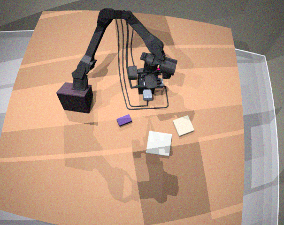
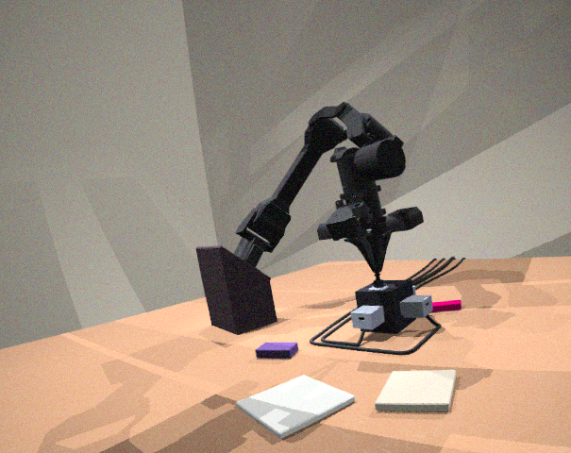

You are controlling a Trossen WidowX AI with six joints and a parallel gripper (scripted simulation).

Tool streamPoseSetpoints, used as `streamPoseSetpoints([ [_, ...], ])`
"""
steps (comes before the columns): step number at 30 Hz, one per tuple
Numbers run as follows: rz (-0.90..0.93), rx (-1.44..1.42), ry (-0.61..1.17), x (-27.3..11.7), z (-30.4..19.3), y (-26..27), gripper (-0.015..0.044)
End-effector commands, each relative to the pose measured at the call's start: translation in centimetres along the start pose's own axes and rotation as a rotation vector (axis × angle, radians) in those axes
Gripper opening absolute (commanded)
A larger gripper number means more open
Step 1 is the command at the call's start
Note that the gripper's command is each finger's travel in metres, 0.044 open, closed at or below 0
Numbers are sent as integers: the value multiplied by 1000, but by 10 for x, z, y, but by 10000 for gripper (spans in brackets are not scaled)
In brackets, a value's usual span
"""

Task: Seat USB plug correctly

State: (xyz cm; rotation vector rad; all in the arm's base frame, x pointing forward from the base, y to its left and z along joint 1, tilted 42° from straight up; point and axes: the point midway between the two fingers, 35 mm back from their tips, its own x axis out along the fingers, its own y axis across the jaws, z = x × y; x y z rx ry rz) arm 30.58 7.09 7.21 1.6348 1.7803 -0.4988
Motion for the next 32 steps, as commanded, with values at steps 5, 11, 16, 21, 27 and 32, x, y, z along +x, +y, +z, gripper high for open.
streamPoseSetpoints([
  [5,0,0,0,0,0,0,95],
  [11,0,0,0,0,0,0,95],
  [16,0,0,0,0,0,0,95],
  [21,0,0,0,0,0,0,95],
  [27,0,0,0,-6,0,0,95],
  [32,0,0,-1,-11,-1,0,95],
])
